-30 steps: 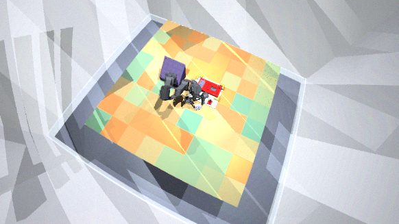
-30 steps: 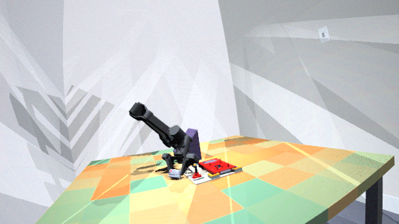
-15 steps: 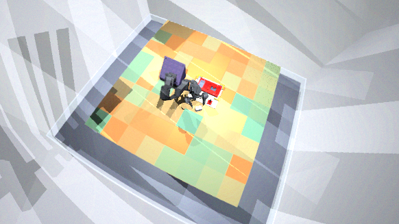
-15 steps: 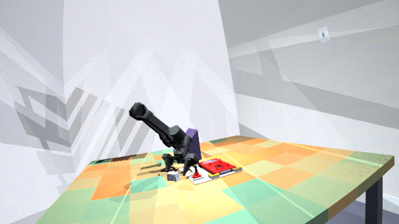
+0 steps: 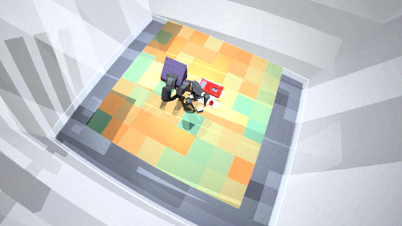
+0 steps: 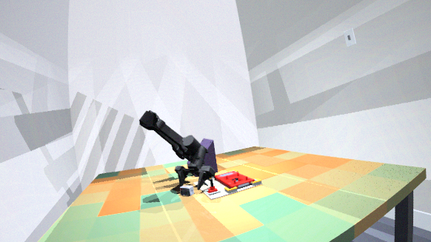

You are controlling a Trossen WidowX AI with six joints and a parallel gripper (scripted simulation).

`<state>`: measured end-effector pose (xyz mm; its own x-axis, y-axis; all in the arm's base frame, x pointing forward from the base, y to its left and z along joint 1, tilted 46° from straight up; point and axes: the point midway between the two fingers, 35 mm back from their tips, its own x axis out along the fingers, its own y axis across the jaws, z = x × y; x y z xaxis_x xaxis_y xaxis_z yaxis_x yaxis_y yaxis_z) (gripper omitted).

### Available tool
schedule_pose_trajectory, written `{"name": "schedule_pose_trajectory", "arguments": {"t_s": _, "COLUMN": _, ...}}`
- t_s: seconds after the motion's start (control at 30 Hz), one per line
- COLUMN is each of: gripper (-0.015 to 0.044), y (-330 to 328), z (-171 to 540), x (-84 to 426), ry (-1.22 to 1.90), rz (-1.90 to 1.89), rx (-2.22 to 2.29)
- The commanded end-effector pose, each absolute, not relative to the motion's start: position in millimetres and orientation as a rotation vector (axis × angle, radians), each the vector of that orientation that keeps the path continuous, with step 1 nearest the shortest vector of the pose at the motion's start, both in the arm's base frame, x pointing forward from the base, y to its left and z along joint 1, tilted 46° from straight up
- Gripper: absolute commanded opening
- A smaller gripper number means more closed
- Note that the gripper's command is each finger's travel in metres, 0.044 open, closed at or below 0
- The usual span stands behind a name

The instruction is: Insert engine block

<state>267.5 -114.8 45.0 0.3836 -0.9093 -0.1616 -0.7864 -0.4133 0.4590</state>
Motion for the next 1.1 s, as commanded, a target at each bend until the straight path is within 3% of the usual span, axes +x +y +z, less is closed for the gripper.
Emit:
{"name": "schedule_pose_trajectory", "arguments": {"t_s": 0.0, "gripper": 0.044, "y": -114.8, "z": 45.0, "x": 267.6, "ry": -1.486, "rz": -0.566, "rx": 2.34}}
{"name": "schedule_pose_trajectory", "arguments": {"t_s": 0.57, "gripper": 0.044, "y": -114.7, "z": 44.9, "x": 267.9, "ry": -1.488, "rz": -0.564, "rx": 2.345}}
{"name": "schedule_pose_trajectory", "arguments": {"t_s": 1.07, "gripper": 0.044, "y": -104.5, "z": 38.3, "x": 295.0, "ry": -1.719, "rz": -0.363, "rx": 2.726}}
